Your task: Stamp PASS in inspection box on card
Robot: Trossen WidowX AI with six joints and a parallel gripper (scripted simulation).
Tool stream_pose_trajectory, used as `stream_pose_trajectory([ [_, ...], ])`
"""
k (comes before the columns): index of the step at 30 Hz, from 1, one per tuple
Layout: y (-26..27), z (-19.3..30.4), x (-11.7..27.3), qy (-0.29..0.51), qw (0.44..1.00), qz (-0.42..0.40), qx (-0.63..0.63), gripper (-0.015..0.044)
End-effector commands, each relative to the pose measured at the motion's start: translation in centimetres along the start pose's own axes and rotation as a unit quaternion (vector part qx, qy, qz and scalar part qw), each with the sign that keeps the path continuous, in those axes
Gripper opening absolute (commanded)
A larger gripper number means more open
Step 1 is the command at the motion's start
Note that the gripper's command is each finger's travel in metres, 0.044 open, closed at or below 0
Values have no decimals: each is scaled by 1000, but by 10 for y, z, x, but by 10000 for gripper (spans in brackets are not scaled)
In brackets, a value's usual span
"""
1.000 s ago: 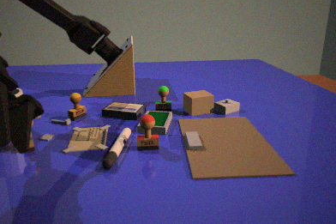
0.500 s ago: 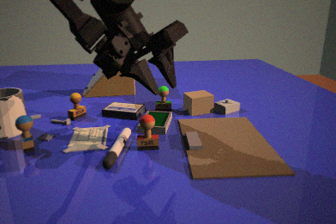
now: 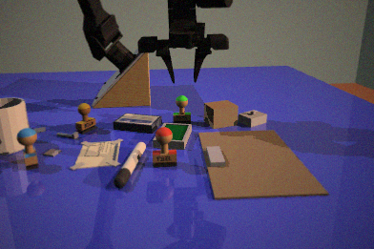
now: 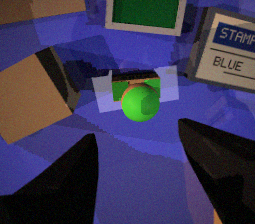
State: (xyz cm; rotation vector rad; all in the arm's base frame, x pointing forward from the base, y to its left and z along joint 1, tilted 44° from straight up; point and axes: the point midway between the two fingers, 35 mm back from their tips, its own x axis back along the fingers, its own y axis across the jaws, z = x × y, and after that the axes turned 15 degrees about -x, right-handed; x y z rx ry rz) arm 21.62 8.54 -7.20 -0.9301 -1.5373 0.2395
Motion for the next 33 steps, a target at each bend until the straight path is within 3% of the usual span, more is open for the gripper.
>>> stream_pose_trajectory([
  [1, -5, 1, -1, -6, 1000, 10, 10, 217],
  [33, -5, -3, -48, -6, 1000, 10, 10, 217],
])
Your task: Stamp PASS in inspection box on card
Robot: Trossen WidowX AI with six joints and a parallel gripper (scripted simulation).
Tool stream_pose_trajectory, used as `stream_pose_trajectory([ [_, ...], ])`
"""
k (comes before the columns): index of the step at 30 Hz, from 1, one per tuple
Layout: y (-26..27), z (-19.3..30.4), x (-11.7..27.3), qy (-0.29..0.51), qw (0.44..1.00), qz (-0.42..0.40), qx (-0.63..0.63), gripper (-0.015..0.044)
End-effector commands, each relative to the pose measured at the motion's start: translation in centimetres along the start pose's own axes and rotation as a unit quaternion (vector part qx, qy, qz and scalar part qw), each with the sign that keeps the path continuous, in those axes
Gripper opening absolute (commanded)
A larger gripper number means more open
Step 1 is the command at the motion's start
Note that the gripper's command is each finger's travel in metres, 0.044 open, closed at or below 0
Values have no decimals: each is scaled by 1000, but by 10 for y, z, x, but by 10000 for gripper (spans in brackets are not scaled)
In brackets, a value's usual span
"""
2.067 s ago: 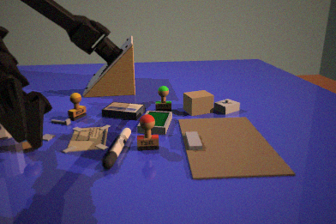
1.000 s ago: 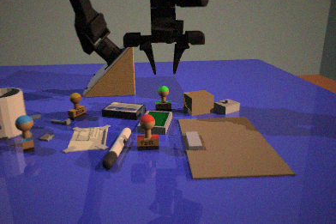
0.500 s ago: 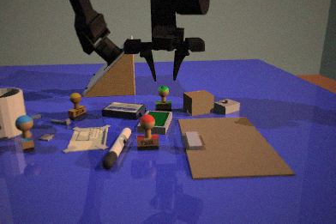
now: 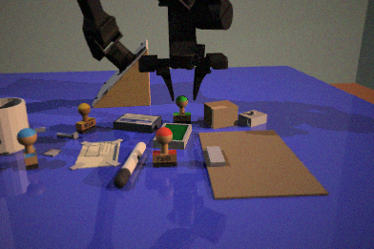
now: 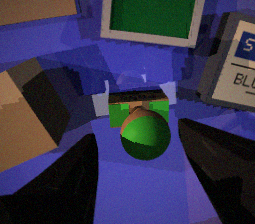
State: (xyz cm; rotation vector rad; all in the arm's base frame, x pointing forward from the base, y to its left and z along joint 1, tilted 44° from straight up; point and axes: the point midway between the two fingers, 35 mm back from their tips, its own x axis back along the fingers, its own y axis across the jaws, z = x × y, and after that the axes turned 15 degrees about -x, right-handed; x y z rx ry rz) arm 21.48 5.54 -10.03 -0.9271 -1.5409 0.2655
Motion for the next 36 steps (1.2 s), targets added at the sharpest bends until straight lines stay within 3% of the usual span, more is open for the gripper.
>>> stream_pose_trajectory([
  [1, -2, 1, -9, 0, 1000, 4, 2, 217],
  [23, -5, 2, -35, 0, 1000, 5, 2, 217],
  [36, -4, 2, -33, 1, 1000, 3, 0, 131],
])
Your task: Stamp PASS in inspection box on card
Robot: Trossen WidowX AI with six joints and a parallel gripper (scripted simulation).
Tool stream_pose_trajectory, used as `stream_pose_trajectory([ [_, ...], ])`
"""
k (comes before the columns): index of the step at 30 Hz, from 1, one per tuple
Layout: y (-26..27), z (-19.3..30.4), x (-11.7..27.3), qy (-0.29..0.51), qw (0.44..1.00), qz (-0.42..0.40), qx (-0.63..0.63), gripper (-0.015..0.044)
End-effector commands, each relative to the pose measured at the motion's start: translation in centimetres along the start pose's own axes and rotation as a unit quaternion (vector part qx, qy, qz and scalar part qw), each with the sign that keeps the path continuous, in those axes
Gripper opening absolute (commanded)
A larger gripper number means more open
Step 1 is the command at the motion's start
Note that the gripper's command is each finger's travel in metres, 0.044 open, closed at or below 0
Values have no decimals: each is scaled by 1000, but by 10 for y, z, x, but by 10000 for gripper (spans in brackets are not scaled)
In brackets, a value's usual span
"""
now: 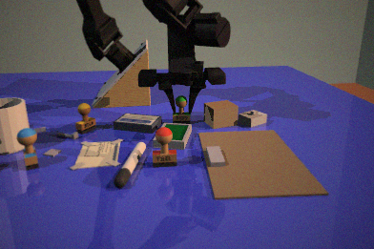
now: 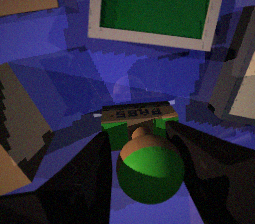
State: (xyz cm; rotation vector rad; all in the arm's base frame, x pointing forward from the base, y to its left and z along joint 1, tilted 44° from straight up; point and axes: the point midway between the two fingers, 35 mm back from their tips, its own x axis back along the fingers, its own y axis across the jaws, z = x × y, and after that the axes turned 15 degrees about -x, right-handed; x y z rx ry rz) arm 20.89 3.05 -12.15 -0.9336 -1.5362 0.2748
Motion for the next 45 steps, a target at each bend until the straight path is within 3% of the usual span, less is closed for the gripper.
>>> stream_pose_trajectory([
  [1, 1, 0, 0, 1, 1000, -2, -1, 124],
  [8, 1, 0, 0, 1, 1000, -2, -1, 77],
  [11, 1, 0, 1, 1, 1000, -2, -1, 0],
  [45, 2, -1, 17, 1, 1000, -3, 0, 0],
])
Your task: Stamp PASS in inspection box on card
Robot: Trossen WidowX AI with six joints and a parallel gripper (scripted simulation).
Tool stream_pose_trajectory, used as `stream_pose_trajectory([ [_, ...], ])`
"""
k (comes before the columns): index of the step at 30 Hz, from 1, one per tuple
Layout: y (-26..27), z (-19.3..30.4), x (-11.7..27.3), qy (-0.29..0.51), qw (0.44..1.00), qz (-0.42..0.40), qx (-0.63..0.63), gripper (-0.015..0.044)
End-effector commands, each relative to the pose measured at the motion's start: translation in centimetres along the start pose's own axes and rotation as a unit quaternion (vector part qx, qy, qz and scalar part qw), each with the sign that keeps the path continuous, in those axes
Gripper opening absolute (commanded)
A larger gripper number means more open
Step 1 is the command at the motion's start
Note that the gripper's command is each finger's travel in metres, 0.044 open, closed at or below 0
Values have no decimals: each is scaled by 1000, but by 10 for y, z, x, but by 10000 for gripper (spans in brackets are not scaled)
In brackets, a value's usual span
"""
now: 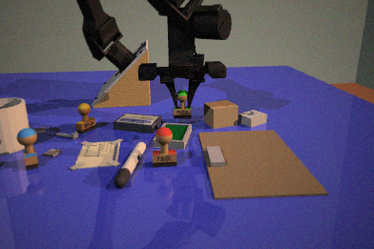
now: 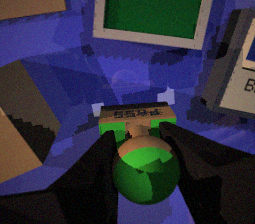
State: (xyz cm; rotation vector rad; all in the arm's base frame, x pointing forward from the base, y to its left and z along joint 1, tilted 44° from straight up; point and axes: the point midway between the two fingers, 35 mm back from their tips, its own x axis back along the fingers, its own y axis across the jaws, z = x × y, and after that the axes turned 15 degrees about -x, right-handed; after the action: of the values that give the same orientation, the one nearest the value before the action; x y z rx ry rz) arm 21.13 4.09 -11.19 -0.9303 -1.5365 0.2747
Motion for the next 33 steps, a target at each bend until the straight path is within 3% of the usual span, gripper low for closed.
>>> stream_pose_trajectory([
  [1, 1, 0, 3, 1, 1000, -2, -1, 0],
  [33, 2, 0, 18, 1, 1000, -2, -1, 0],
])
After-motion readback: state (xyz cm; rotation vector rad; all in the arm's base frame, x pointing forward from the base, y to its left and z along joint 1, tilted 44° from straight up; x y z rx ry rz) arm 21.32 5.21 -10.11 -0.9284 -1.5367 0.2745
